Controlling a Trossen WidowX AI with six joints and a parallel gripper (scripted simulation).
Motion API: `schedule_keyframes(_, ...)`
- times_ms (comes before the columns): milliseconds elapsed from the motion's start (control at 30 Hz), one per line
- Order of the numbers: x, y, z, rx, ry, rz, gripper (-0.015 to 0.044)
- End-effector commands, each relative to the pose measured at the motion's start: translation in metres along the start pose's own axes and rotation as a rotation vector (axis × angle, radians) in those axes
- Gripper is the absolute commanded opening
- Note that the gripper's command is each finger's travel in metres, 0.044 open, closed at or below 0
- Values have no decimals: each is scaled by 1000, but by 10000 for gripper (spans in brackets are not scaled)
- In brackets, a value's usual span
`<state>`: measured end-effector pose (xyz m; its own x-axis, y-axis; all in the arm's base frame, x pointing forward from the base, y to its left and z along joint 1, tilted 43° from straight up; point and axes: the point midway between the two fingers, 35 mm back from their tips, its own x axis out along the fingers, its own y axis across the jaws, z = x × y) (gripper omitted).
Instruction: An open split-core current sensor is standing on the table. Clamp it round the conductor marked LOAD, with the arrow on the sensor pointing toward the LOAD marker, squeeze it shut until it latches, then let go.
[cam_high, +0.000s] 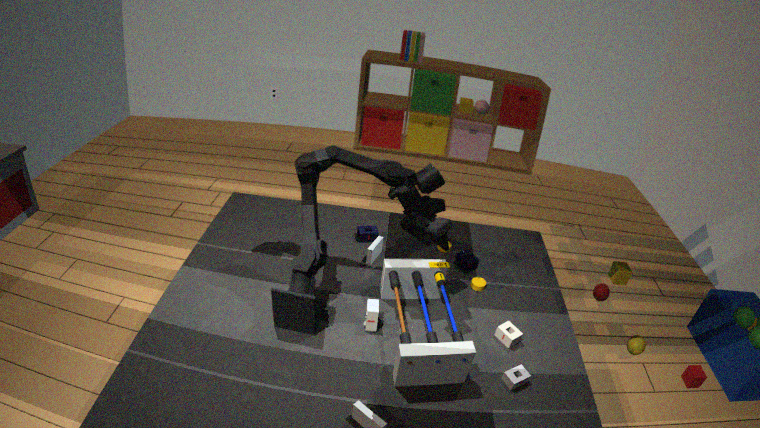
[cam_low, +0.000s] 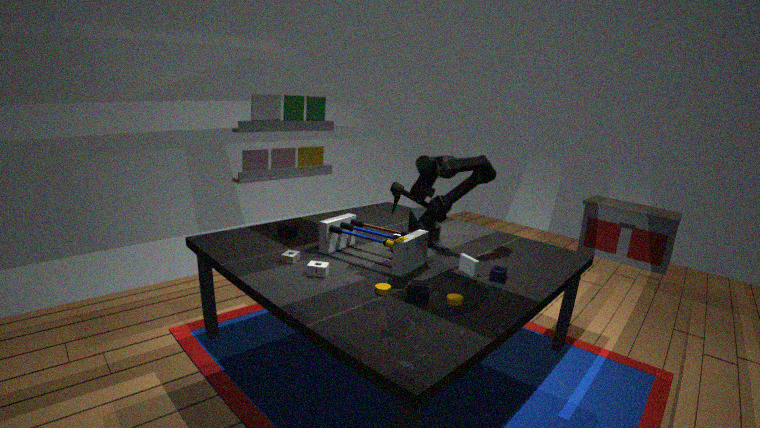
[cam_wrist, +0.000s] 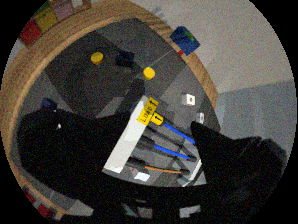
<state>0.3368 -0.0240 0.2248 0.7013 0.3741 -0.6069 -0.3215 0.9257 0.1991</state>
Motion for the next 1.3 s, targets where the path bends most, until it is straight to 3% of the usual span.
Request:
schedule_keyframes(0, -13, -15, -9, 289, 108, 328, 440)
schedule_keyframes(967, -12, -16, -12, 292, 114, 325, 440)
schedule_keyframes(1267, -7, -46, -151, 468, 413, 252, 440)
